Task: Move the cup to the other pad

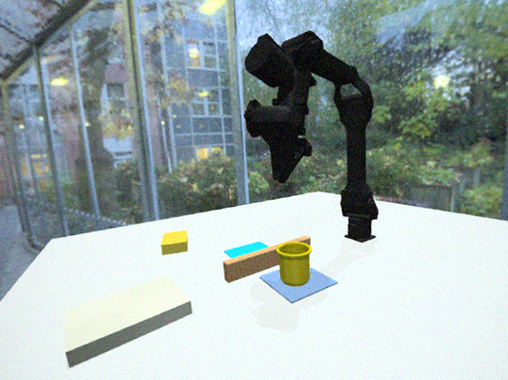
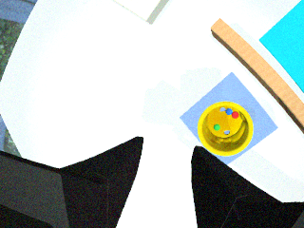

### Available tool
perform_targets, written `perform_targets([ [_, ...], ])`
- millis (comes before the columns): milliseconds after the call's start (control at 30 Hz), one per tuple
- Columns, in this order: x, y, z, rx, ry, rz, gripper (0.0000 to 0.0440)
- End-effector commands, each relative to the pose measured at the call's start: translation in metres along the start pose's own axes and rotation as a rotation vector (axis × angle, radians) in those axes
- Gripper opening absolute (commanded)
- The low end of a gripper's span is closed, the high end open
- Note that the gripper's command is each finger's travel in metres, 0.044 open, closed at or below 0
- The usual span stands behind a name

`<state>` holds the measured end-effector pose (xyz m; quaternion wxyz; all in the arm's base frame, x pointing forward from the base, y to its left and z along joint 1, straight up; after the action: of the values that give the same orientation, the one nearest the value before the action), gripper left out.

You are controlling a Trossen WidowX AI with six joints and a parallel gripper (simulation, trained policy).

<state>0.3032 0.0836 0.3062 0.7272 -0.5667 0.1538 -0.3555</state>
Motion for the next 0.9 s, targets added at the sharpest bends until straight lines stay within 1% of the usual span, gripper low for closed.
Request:
perform_targets([
  [0, 0.0, 0.011, -0.004, -0.072, 0.024, 0.031, 0.0148],
  [533, -0.006, 0.049, -0.024, -0.323, 0.076, 0.134, 0.0159],
  [867, -0.011, 0.074, -0.035, -0.428, 0.114, 0.156, 0.0173],
])
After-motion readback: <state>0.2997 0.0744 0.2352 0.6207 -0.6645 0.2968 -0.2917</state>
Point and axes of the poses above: the point midway between the two fingers, 35 mm back from their tips, its own y axis out along the fingers, its own z axis across the jaws, x = y × z, the point moved 6 cm from there along -y, back along the fingers, and after that the axes turned 10 degrees about -y, right-handed, at the moved point
